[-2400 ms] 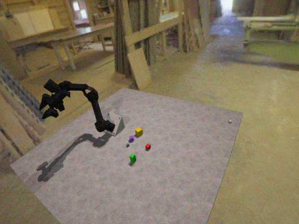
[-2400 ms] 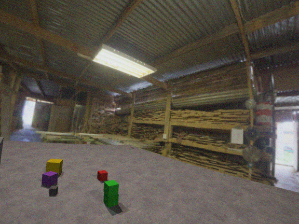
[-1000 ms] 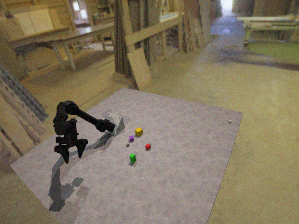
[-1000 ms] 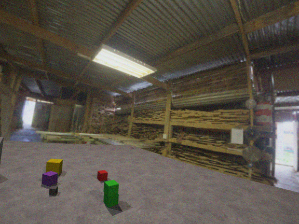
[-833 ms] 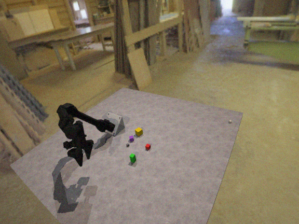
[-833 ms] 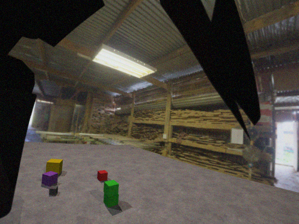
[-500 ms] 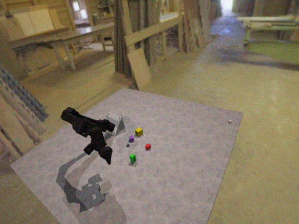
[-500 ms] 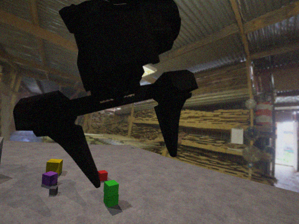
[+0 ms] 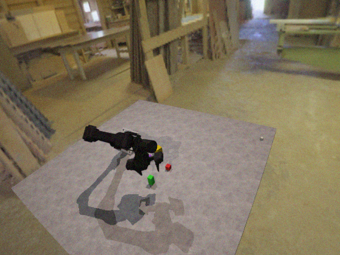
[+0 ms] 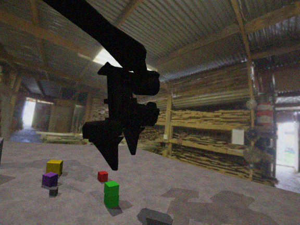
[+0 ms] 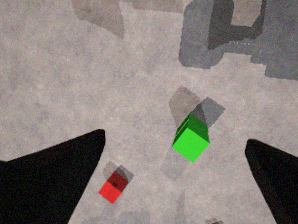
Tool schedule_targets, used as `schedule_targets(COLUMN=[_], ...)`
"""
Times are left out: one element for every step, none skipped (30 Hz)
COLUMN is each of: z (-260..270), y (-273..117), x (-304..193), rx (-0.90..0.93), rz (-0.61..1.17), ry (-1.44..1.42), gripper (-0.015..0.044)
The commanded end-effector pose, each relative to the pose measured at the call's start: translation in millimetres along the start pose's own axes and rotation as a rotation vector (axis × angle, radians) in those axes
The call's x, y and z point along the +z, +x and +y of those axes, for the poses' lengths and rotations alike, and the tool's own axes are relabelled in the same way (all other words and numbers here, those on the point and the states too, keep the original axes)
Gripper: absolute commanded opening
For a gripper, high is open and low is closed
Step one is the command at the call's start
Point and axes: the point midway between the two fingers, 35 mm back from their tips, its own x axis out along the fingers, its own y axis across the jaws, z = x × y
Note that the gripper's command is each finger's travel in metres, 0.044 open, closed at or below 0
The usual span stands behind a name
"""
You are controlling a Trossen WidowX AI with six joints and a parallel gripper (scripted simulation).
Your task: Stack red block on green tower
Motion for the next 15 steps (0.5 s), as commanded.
schedule_targets(z=[31, 36, 42, 47, 52, 56, 61, 65, 69, 73, 77, 80, 83, 84, 85], y=[8, 10, 11, 12, 14, 15, 16, 17, 19, 20, 21, 22, 23, 23, 23], x=[-32, -39, -47, -54, -62, -69, -77, -85, -91, -98, -104, -110, -116, -119, -120], rx=[-0.020, -0.025, -0.030, -0.035, -0.040, -0.045, -0.050, -0.056, -0.060, -0.064, -0.069, -0.073, -0.077, -0.079, -0.080], rz=[0.059, 0.071, 0.083, 0.095, 0.107, 0.119, 0.132, 0.144, 0.154, 0.164, 0.174, 0.185, 0.193, 0.198, 0.199], ry=[-0.295, -0.359, -0.422, -0.486, -0.549, -0.612, -0.676, -0.739, -0.791, -0.843, -0.895, -0.947, -0.987, -1.011, -1.019], gripper=[0.0440, 0.0440, 0.0440, 0.0440, 0.0440, 0.0440, 0.0440, 0.0440, 0.0440, 0.0440, 0.0440, 0.0440, 0.0440, 0.0440, 0.0440])
